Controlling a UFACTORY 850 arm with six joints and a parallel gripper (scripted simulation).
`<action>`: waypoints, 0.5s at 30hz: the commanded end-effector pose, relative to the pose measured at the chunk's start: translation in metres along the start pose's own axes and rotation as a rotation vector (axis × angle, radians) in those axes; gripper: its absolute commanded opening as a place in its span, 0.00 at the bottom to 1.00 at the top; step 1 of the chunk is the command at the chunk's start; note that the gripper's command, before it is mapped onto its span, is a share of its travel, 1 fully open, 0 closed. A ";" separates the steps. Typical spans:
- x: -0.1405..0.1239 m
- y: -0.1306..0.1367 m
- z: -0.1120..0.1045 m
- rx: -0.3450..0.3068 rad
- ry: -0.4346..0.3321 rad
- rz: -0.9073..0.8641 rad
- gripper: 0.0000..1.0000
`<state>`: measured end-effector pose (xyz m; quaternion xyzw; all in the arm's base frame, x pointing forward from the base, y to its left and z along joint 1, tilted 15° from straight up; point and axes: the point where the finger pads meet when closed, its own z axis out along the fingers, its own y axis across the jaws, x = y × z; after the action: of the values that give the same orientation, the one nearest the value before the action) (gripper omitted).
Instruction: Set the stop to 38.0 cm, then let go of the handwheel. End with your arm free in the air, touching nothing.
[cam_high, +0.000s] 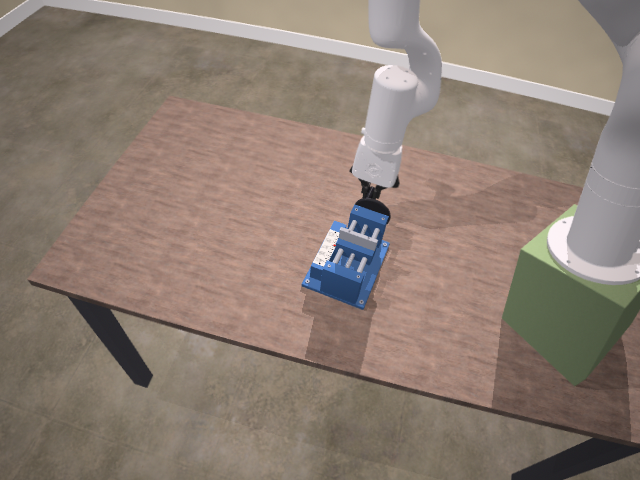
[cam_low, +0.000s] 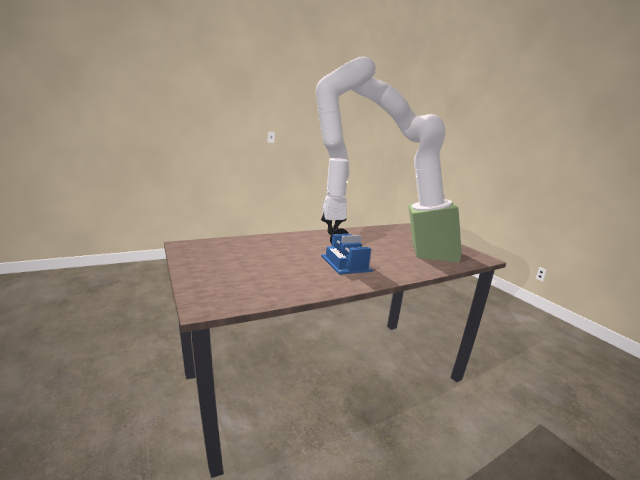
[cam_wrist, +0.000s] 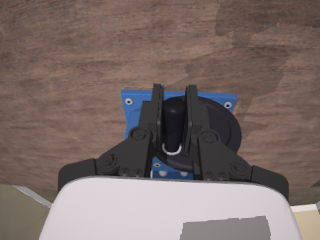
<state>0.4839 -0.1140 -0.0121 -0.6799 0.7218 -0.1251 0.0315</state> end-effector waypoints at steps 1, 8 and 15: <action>0.000 -0.004 0.004 -0.001 0.001 0.000 0.06; 0.000 -0.007 0.008 -0.001 0.001 0.000 0.06; 0.000 -0.010 0.013 -0.001 0.001 0.000 0.06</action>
<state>0.4944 -0.1158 -0.0195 -0.6799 0.7219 -0.1251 0.0311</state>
